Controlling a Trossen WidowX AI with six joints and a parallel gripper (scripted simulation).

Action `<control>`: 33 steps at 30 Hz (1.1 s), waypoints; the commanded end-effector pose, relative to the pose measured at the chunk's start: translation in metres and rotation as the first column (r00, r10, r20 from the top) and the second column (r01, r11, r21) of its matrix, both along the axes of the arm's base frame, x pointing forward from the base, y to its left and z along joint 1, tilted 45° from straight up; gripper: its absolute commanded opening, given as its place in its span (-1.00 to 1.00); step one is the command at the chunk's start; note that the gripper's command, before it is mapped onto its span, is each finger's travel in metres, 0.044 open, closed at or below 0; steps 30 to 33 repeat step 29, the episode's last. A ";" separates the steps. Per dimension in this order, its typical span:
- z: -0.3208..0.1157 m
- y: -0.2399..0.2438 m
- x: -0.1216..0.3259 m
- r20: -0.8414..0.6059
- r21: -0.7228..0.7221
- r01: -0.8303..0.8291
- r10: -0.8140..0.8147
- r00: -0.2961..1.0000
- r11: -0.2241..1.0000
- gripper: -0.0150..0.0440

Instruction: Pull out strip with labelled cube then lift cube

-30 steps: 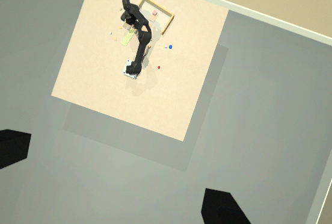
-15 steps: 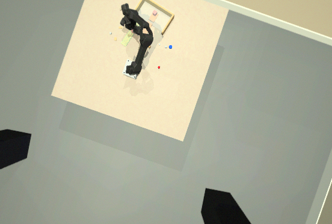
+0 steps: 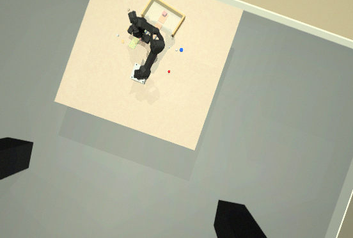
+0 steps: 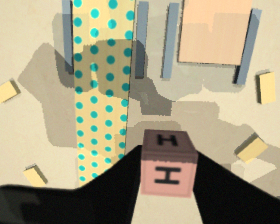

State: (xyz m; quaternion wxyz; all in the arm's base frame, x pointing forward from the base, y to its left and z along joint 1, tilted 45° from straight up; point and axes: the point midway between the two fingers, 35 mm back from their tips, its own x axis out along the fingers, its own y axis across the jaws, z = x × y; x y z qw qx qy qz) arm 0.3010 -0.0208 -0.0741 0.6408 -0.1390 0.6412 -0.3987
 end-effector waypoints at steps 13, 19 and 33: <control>0.026 0.025 -0.001 0.002 0.004 0.004 -0.004 1.000 1.000 -0.49; 0.026 0.025 -0.001 0.002 0.004 0.004 -0.004 1.000 1.000 -0.49; 0.026 0.025 -0.001 0.002 0.004 0.004 -0.004 1.000 1.000 -0.49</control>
